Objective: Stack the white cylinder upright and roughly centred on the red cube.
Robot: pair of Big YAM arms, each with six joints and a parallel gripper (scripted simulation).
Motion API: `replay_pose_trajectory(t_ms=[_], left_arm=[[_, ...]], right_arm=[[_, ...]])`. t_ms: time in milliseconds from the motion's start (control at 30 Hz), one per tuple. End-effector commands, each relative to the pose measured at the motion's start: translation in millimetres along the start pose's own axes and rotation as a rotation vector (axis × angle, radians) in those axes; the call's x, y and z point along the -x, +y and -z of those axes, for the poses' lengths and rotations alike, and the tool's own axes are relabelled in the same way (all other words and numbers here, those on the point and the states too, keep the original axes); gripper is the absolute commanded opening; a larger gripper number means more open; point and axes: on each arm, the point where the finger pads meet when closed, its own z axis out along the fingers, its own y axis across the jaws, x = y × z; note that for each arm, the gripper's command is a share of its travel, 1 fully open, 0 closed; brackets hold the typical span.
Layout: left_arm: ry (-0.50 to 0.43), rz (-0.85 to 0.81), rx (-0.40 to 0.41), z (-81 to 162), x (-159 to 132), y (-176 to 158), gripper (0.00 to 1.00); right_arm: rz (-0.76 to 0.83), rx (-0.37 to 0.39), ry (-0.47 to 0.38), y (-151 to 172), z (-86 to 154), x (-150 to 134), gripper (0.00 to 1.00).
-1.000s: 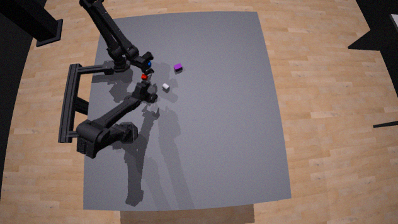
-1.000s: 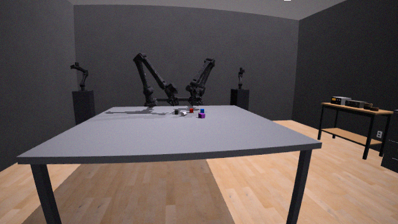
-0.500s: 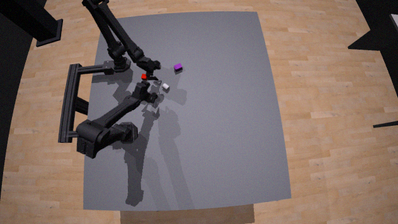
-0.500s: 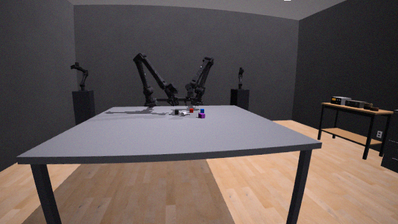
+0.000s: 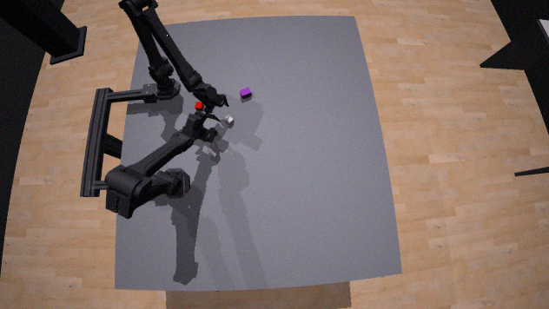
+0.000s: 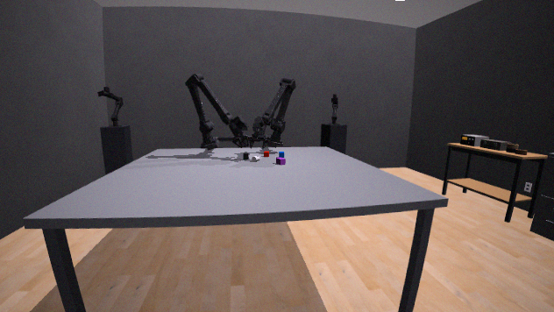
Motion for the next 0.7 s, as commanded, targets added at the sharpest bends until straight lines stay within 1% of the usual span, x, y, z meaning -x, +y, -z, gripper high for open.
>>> replay_pose_trajectory(t_ms=[0,233,267,300,367,400,433,467,500,633,667], left_arm=[[-0.045,-0.007,-0.005,-3.6,28.3,-1.2,1.00],[-0.045,-0.007,-0.004,-3.6,28.3,-1.0,1.00],[-0.037,0.007,0.002,-5.7,26.1,3.5,1.00],[-0.046,0.046,0.008,-2.2,30.1,7.7,1.00],[-0.046,0.046,0.008,-2.2,30.1,7.7,1.00],[-0.030,0.065,0.015,-2.5,27.1,10.5,1.00],[-0.017,0.099,0.024,-2.4,24.6,14.2,1.00],[-0.019,0.139,0.032,1.2,26.0,17.9,1.00],[0.012,0.178,0.042,2.4,10.8,19.8,1.00],[0.090,0.343,0.111,12.4,-14.6,28.4,1.00],[0.105,0.368,0.125,16.1,-20.8,26.6,1.00]], right_arm=[[-0.019,-0.001,-0.031,0.1,2.6,11.5,1.00],[-0.019,-0.001,-0.031,0.1,2.6,11.5,1.00],[-0.021,0.004,-0.048,3.5,6.5,16.0,1.00],[-0.020,0.006,-0.049,3.9,8.1,16.1,1.00],[-0.020,0.006,-0.049,3.9,8.1,16.1,1.00],[-0.016,0.007,-0.043,4.6,10.0,14.2,1.00],[-0.009,0.011,-0.028,5.8,13.0,4.8,1.00],[-0.005,0.015,-0.027,7.2,16.6,2.0,1.00],[0.000,0.022,-0.034,9.2,21.9,3.0,1.00],[0.030,0.053,-0.081,19.5,53.7,10.0,1.00],[0.033,0.061,-0.108,22.0,63.5,21.4,1.00]])
